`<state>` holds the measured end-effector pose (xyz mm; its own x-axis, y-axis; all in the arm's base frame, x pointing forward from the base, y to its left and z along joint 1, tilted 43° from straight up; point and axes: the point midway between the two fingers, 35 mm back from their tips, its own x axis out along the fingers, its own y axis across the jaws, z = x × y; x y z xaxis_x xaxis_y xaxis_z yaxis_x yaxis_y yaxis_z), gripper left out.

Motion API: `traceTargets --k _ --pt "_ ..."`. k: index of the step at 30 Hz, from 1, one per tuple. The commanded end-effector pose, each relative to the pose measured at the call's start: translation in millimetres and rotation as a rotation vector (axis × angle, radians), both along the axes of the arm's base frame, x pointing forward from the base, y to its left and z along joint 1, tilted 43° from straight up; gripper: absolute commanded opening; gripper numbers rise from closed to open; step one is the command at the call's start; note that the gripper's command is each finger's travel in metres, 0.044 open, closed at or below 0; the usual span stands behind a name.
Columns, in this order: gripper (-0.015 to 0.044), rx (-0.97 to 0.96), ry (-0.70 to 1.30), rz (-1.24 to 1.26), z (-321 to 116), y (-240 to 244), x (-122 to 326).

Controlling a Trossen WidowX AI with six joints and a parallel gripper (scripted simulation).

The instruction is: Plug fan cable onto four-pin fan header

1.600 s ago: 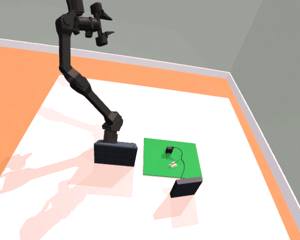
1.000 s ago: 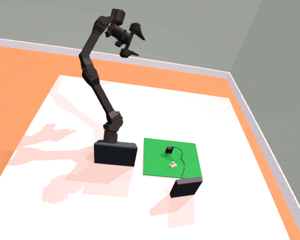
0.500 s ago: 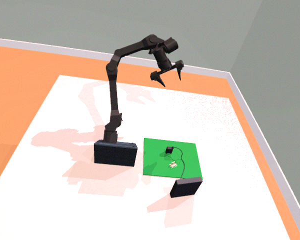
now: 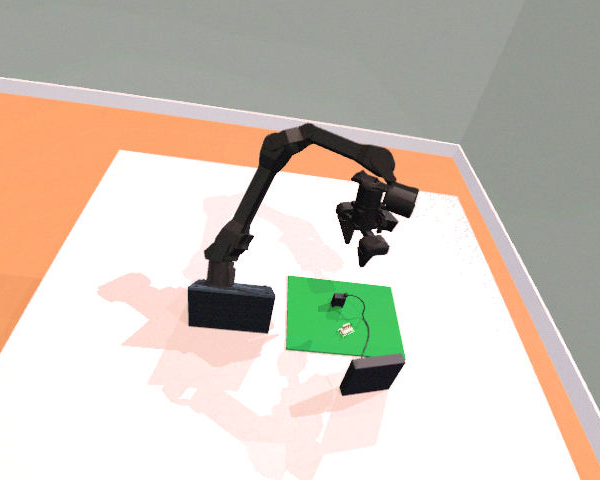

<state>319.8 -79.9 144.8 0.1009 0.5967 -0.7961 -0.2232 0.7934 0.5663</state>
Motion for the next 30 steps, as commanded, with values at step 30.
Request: traceTargets --k 30 --pt "0.044 0.118 0.144 -0.123 -111.0 66.3 -4.2"
